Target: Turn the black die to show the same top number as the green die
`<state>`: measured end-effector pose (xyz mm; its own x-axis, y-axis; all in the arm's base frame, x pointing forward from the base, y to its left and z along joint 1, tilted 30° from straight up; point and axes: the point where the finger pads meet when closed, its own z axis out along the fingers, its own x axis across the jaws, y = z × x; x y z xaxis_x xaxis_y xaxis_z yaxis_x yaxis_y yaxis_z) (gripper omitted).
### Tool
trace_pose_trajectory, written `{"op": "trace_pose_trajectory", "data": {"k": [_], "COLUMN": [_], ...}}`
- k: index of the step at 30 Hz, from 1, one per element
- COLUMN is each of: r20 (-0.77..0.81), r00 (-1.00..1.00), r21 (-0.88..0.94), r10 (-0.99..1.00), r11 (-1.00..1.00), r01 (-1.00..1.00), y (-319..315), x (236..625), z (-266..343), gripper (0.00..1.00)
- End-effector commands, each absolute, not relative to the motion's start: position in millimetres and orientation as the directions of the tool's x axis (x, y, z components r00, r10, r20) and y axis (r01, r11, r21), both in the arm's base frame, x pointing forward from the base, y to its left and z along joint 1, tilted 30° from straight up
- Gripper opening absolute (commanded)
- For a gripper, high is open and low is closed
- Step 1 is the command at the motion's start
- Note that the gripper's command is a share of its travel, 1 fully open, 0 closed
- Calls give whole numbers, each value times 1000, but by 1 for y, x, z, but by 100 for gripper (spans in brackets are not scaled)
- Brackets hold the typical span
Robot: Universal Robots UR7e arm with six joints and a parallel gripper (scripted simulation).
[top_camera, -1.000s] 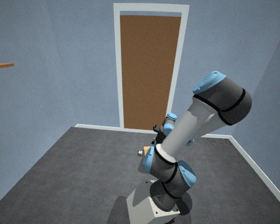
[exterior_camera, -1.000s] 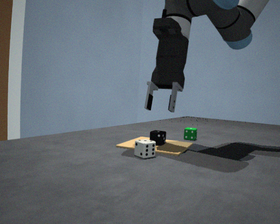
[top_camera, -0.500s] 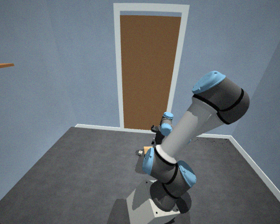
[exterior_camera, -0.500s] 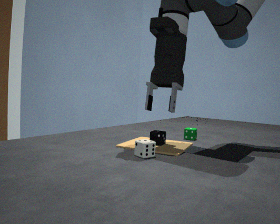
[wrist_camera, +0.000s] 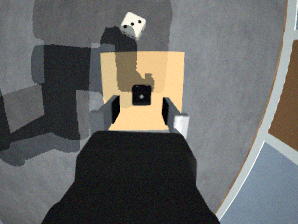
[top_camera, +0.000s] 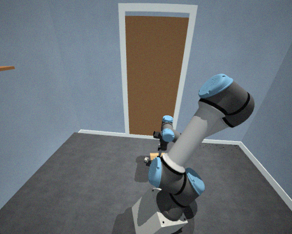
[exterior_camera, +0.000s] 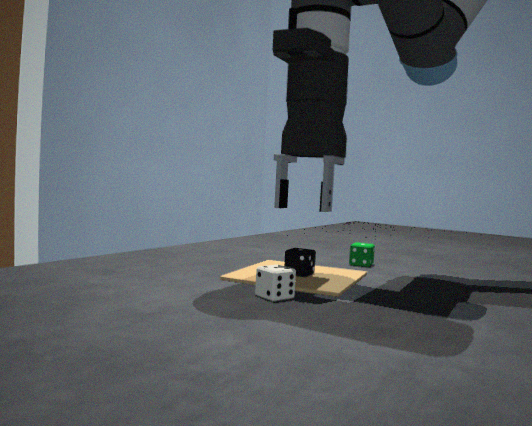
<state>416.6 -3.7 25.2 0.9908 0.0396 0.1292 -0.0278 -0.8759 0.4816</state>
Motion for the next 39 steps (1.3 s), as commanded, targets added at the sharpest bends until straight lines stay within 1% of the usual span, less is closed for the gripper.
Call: {"op": "trace_pose_trajectory", "data": {"k": [1, 22, 31, 39], "r20": [130, 130, 130, 130], "r00": [991, 991, 991, 991], "r21": [488, 488, 488, 488], "r10": [39, 39, 39, 39], "r11": [-872, -872, -872, -872], "r01": [-30, -30, -30, -30], "y": [-4, -2, 9, 29], "x": [417, 416, 413, 408], "z": [26, 29, 48, 83], "gripper": [100, 100, 100, 100]}}
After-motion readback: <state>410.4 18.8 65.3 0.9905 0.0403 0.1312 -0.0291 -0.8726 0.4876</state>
